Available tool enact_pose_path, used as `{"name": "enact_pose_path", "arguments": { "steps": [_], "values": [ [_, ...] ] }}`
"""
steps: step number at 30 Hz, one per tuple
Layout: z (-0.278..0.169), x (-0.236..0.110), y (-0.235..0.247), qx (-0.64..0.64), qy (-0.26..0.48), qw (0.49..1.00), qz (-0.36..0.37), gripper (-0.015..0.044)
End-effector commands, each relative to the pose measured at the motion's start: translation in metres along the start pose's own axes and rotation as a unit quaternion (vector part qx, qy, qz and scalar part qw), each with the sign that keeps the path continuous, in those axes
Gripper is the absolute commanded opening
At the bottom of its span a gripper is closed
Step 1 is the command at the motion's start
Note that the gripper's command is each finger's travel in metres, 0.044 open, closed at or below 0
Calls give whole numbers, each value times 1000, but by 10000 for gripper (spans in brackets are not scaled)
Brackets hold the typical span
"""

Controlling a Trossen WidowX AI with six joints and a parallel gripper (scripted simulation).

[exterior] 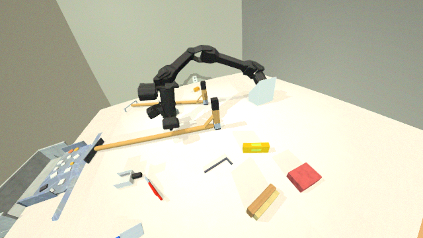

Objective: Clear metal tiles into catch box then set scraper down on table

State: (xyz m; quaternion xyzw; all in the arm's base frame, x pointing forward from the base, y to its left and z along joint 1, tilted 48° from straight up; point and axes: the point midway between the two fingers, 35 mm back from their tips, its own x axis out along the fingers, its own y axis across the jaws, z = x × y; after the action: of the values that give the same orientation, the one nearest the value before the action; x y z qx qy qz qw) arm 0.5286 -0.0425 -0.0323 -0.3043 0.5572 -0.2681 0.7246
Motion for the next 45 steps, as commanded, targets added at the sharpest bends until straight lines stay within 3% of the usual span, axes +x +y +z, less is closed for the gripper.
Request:
{"name": "enact_pose_path", "arguments": {
  "steps": [1, 33, 45],
  "values": [
    [3, -2, 8, 0, -3, 1000, 2, 0],
    [7, 0, 29, 2, -1, 1000, 1, 0],
    [16, -39, 30, 2, -1, 1000, 3, 0]
  ]
}}
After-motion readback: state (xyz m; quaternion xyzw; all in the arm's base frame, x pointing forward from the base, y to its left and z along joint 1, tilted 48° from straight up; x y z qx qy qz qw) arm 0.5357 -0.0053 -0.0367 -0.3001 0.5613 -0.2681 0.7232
